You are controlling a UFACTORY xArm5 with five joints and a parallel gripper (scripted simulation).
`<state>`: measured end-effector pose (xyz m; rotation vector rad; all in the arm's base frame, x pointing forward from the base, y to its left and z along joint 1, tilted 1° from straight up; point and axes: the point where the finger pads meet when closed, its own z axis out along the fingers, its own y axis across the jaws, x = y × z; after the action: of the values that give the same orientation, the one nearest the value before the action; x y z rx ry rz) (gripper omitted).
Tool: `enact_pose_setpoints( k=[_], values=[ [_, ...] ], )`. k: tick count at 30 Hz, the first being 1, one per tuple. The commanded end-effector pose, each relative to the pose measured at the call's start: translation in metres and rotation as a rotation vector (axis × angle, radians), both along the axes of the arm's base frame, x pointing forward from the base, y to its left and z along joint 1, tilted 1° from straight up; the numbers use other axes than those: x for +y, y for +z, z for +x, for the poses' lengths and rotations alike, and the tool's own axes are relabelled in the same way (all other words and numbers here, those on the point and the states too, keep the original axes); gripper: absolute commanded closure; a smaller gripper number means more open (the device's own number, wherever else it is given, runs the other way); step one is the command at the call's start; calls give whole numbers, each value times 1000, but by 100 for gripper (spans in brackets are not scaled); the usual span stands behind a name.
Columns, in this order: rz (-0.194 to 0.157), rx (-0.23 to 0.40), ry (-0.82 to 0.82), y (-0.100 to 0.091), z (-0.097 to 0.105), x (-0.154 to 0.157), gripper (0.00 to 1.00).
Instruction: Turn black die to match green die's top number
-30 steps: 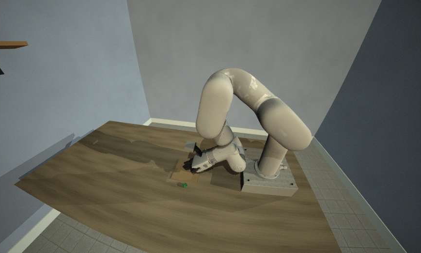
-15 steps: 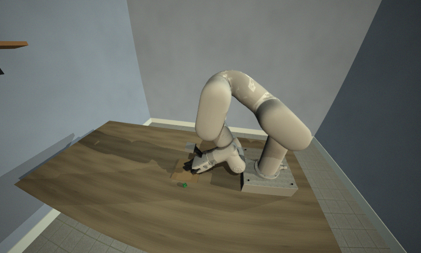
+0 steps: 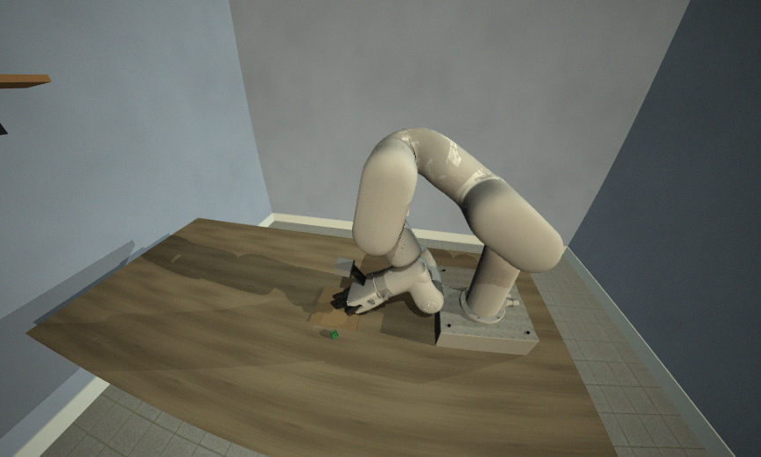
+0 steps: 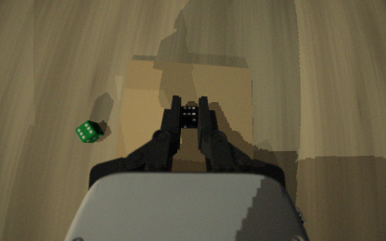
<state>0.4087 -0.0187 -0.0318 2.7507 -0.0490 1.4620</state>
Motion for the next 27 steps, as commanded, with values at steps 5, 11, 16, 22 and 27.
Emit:
enact_pose_setpoints(
  k=[5,11,16,22,27],
  values=[
    [0,-2,0,1,0,0,89],
    [0,-2,0,1,0,0,89],
    [0,-2,0,1,0,0,89],
    [0,-2,0,1,0,0,89],
    [0,-2,0,1,0,0,85]
  ],
)
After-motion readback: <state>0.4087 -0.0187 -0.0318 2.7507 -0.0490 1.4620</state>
